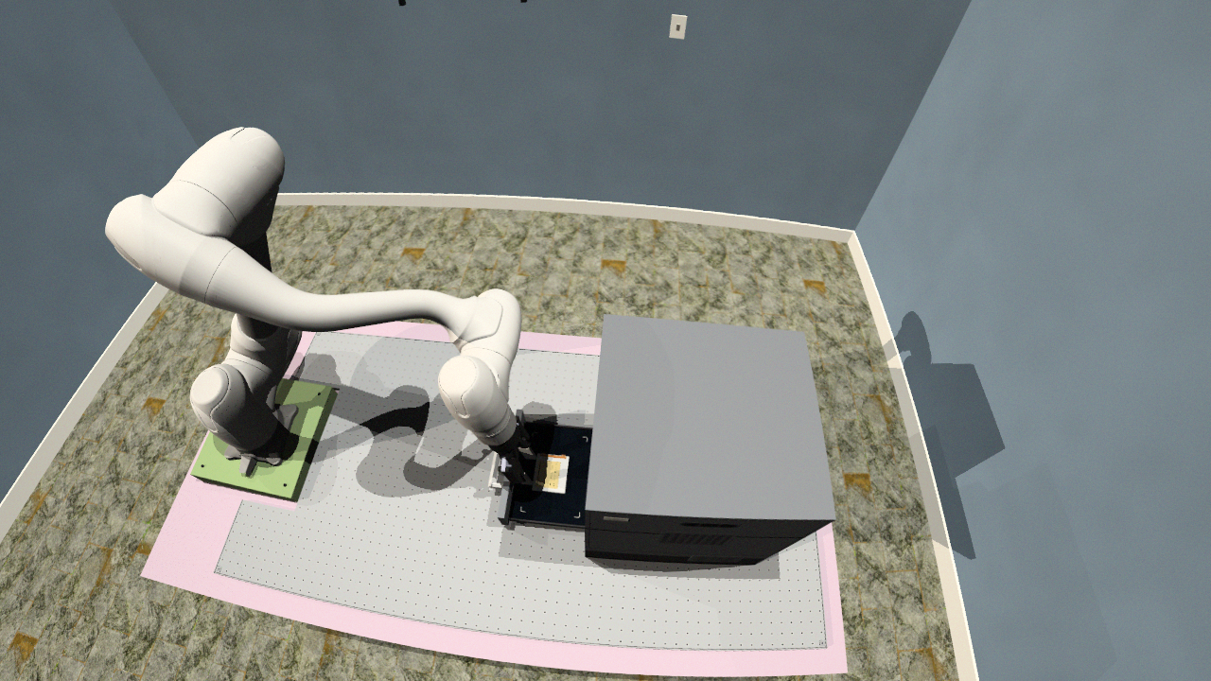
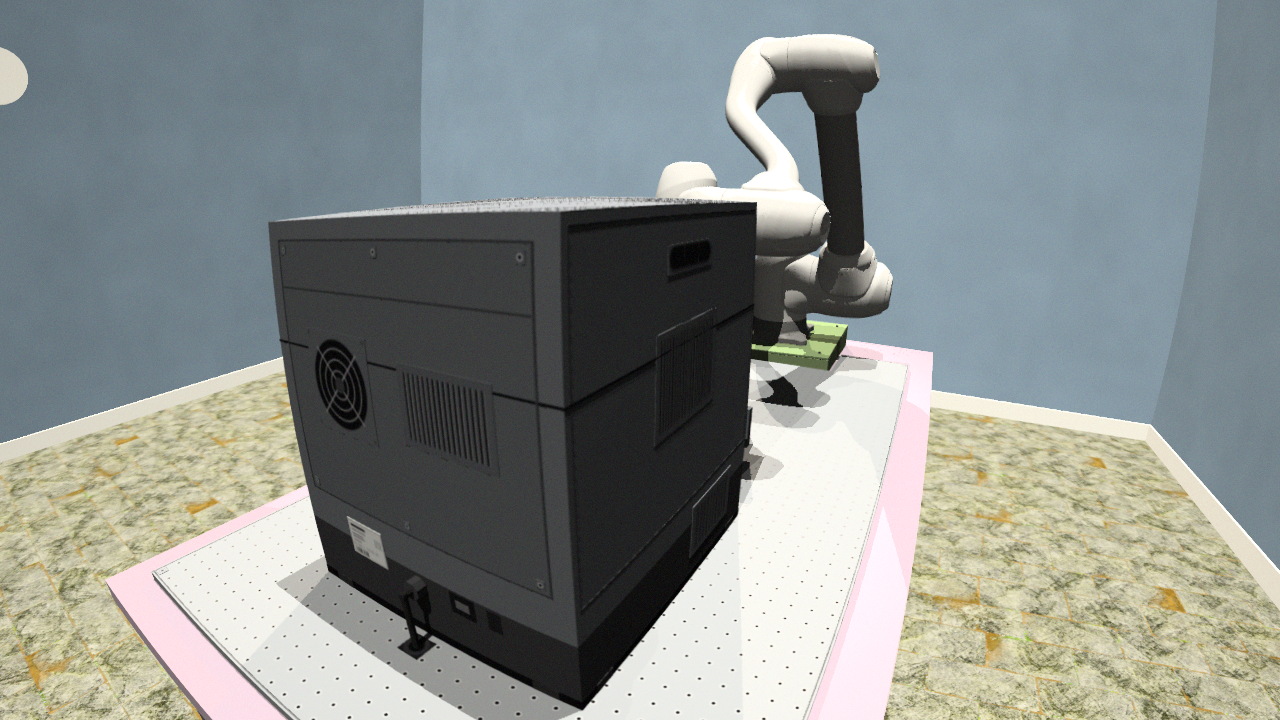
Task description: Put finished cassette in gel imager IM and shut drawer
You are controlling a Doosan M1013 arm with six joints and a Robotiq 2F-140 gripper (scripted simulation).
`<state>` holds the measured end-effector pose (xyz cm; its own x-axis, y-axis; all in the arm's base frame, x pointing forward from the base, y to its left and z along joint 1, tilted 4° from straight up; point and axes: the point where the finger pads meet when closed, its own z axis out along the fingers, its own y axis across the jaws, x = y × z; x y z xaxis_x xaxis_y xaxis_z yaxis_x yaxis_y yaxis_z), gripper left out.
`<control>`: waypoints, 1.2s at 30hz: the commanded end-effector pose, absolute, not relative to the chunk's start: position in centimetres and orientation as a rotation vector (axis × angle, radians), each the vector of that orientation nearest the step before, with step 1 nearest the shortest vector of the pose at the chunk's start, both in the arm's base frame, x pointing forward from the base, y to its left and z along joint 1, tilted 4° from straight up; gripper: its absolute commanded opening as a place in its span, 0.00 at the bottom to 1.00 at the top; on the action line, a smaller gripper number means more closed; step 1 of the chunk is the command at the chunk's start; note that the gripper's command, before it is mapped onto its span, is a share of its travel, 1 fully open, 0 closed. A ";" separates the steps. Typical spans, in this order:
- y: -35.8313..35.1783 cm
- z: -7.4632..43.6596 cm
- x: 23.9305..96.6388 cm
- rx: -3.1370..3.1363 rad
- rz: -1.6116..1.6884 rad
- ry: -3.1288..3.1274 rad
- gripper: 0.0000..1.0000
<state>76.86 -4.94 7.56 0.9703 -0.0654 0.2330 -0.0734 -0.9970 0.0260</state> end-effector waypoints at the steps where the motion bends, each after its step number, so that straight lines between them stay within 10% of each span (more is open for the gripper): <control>1: -4.9 7.6 76.9 3.084 0.363 -0.109 0.46; 36: -5.0 7.6 78.0 3.084 0.363 -0.109 0.46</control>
